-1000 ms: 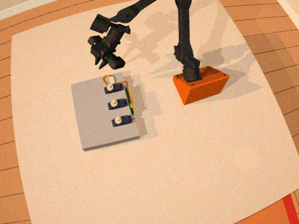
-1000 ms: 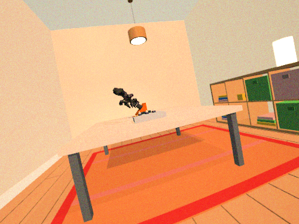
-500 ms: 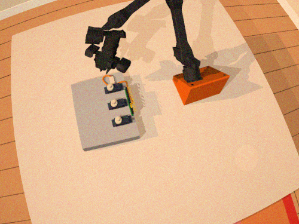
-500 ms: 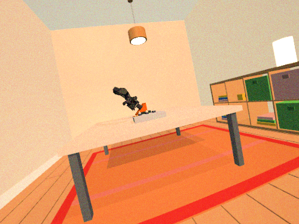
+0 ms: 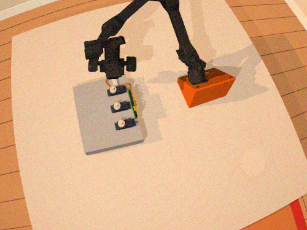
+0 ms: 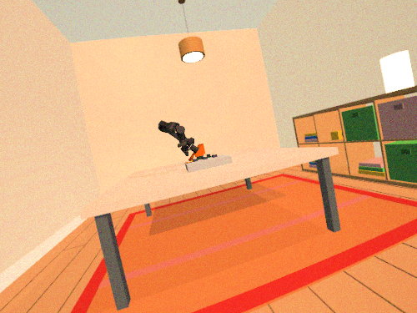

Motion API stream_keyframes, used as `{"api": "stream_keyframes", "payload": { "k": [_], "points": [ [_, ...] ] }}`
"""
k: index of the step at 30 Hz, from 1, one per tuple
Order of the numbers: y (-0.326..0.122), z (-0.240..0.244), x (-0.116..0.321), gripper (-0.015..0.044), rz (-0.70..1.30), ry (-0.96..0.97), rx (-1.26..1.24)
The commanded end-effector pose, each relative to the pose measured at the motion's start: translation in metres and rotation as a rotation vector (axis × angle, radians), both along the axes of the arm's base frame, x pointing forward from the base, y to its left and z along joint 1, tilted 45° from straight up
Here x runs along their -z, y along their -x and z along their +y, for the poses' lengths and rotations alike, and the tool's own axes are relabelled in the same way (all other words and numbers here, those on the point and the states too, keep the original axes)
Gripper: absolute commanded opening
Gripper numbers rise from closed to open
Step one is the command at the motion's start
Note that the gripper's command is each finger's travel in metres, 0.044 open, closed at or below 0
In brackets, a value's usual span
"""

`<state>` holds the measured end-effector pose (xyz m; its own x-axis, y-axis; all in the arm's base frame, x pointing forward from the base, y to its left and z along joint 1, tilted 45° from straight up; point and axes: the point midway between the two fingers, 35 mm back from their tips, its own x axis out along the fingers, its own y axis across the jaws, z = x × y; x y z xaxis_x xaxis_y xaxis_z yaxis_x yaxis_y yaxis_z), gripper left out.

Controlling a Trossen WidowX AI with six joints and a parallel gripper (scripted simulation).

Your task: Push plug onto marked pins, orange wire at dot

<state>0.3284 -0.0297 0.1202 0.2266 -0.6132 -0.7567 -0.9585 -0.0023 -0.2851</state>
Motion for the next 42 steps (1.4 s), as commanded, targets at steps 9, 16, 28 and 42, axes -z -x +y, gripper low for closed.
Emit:
{"api": "stream_keyframes", "payload": {
  "k": [9,16,28,42],
  "points": [
    [0.003,-0.002,0.005,0.0115,0.233,0.138,-0.128],
    [0.0,-0.013,0.017,0.0115,0.233,0.138,-0.127],
    [-0.001,-0.023,0.027,0.0115,0.232,0.139,-0.127],
    [-0.003,-0.029,0.033,0.0029,0.232,0.14,-0.127]
  ]
}}
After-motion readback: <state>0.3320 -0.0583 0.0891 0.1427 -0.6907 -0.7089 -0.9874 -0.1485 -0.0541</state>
